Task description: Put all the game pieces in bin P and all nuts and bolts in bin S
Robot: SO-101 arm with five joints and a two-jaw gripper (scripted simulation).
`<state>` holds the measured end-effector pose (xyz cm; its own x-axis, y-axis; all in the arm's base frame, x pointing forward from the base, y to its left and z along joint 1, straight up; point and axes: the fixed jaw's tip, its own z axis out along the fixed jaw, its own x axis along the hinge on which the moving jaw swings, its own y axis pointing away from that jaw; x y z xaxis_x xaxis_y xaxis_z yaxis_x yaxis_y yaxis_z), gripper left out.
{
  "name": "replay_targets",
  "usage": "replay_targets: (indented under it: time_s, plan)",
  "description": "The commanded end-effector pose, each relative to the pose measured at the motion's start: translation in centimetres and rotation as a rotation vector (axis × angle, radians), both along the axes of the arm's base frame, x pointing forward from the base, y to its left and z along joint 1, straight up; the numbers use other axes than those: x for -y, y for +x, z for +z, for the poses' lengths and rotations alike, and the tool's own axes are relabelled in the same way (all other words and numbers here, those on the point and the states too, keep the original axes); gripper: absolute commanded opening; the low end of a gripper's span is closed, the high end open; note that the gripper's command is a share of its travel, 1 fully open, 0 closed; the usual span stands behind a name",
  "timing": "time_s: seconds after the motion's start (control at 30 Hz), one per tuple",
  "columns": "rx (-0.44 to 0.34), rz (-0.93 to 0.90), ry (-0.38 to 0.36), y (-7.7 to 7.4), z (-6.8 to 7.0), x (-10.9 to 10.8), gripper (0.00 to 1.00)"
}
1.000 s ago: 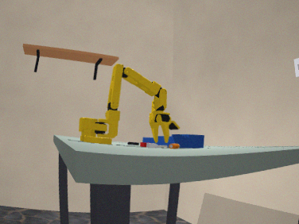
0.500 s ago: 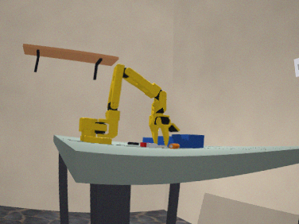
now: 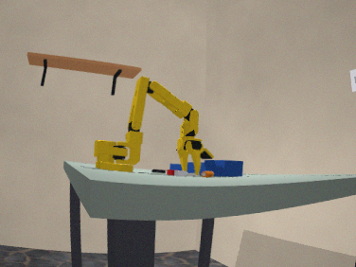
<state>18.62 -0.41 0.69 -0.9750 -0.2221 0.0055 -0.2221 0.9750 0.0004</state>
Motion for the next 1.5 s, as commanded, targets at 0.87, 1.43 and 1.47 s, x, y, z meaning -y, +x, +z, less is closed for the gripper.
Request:
replay_targets:
  time_s: [0.87, 1.43, 1.47]
  plan:
    - [0.019, 0.002, 0.0, 0.24, 0.17, 0.14, 0.11]
    - [0.019, 0.002, 0.0, 0.24, 0.17, 0.14, 0.0]
    - [0.019, 0.002, 0.0, 0.24, 0.17, 0.14, 0.0]
